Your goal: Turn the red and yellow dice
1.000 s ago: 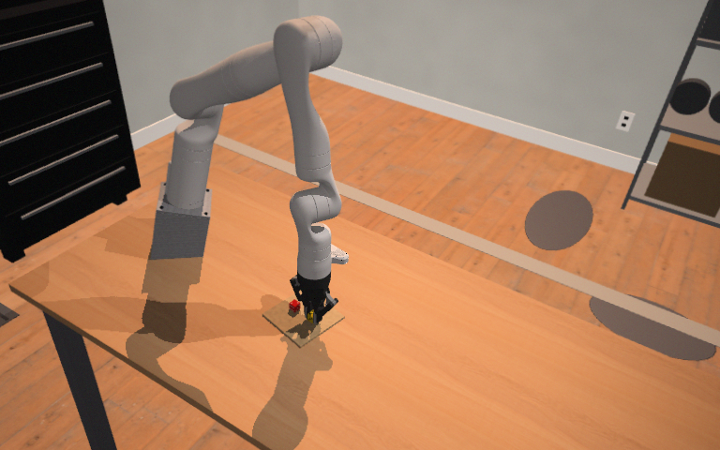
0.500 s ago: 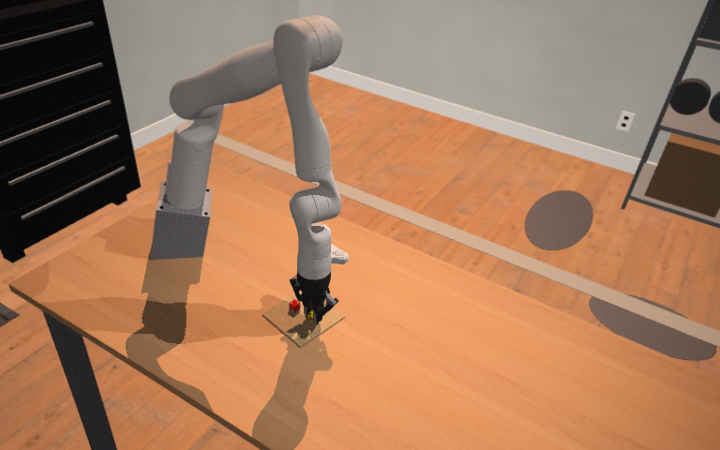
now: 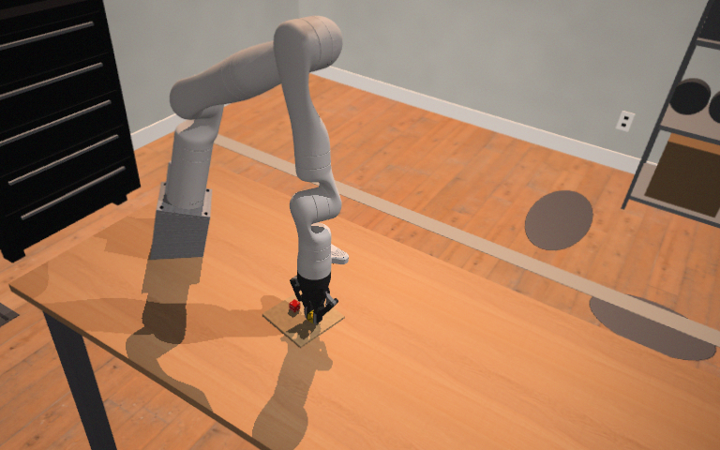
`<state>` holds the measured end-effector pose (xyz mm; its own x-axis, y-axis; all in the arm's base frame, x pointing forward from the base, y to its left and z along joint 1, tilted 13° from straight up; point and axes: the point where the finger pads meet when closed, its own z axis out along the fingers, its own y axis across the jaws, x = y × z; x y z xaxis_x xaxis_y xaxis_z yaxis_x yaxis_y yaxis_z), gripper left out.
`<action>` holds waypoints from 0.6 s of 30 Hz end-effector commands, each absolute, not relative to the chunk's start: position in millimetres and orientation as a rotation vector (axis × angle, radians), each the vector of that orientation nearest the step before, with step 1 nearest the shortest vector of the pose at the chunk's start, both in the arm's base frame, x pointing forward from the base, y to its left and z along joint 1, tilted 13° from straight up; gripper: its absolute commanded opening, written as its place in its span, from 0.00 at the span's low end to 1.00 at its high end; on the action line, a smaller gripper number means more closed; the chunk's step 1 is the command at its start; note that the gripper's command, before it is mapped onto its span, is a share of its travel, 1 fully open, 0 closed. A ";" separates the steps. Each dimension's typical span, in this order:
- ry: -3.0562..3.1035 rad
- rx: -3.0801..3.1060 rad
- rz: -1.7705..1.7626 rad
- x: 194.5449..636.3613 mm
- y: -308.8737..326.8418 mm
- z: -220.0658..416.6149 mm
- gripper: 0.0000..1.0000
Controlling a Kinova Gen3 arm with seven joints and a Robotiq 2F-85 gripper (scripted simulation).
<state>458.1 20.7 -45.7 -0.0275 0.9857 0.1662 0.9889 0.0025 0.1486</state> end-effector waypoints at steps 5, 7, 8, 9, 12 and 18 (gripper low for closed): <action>-2.214 -2.181 -0.351 458.7 20.7 -46.3 0.15; -2.214 -2.181 -0.351 458.8 20.8 -46.8 0.15; -2.214 -2.181 -0.351 458.8 20.8 -47.1 0.15; -2.214 -2.181 -0.351 458.9 20.9 -47.4 0.15; -2.214 -2.181 -0.351 458.9 21.0 -48.0 0.15; -2.214 -2.181 -0.351 459.0 21.0 -48.4 0.15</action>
<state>458.6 21.2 -48.8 -0.0275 0.9857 0.1663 0.9889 0.0026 0.1486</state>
